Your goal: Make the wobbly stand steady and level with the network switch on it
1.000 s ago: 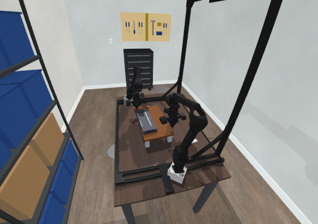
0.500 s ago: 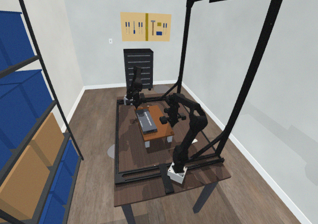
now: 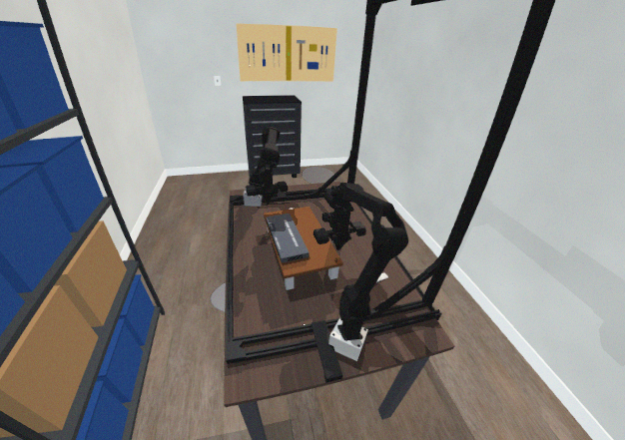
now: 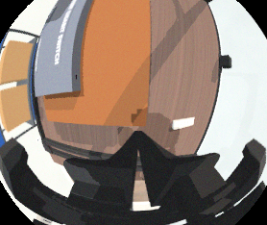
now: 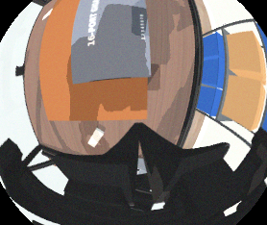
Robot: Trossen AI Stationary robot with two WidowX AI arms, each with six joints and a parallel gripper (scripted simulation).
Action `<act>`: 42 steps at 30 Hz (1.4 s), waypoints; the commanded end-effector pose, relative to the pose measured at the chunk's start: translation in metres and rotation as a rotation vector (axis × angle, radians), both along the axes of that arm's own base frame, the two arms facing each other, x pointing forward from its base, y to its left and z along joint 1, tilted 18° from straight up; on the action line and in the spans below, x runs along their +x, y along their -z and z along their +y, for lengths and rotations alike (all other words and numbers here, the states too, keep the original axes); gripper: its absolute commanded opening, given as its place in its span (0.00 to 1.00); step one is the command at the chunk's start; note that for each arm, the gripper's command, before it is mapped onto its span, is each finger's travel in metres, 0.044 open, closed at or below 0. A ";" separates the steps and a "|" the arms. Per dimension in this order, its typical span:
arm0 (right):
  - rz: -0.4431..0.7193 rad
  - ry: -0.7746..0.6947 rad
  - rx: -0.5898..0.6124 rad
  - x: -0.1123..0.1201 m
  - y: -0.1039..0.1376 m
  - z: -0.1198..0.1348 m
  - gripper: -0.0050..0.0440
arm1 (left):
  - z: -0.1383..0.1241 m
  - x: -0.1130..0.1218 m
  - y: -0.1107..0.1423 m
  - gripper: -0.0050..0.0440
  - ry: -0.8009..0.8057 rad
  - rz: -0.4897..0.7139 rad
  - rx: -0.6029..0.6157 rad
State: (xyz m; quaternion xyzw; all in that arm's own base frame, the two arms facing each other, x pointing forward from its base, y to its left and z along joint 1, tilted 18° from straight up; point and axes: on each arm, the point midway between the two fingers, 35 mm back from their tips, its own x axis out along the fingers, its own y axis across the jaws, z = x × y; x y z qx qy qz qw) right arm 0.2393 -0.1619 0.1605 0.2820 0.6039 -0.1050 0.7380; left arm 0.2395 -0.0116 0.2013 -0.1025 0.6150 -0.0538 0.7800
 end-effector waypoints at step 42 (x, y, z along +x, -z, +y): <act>-1.037 0.165 -1.037 0.077 -0.330 -0.100 0.10 | 0.000 0.000 0.000 0.10 0.000 0.000 0.000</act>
